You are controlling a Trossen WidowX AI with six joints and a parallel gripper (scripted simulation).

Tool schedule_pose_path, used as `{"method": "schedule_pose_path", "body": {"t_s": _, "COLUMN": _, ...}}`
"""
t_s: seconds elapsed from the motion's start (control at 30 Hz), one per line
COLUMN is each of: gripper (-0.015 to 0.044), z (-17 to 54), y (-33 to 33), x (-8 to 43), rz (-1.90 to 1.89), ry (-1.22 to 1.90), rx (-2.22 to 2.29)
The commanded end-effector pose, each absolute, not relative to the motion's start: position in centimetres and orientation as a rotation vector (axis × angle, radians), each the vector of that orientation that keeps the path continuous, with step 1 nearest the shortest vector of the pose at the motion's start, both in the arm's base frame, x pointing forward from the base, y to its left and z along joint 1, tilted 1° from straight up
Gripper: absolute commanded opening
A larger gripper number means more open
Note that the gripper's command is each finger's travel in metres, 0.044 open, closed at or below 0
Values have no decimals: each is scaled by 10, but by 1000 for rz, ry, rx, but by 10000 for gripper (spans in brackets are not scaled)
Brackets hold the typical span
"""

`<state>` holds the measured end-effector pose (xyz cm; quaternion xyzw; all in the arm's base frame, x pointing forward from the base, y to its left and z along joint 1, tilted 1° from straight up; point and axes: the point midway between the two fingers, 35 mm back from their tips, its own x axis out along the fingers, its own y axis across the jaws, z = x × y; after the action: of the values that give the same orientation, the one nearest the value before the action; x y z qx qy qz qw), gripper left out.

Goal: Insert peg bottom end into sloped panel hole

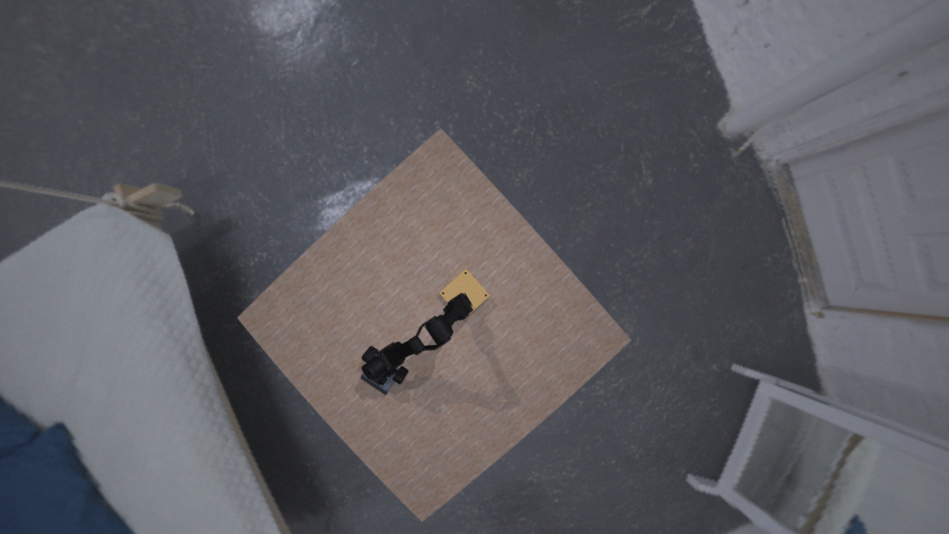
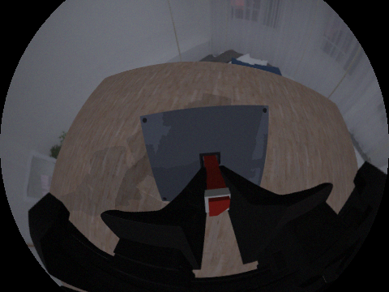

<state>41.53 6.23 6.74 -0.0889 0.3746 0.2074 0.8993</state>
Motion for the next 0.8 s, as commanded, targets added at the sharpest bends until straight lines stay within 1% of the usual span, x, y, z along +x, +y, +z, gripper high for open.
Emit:
{"method": "schedule_pose_path", "body": {"t_s": 0.0, "gripper": 0, "z": 65, "y": 63, "x": 417, "rz": 425, "ry": 778, "rx": -181}}
{"method": "schedule_pose_path", "body": {"t_s": 0.5, "gripper": 0, "z": 65, "y": 63, "x": 417, "rz": 430, "ry": 776, "rx": -184}}
{"method": "schedule_pose_path", "body": {"t_s": 0.77, "gripper": 210, "z": 65, "y": 63, "x": 417, "rz": 430, "ry": 776, "rx": -184}}
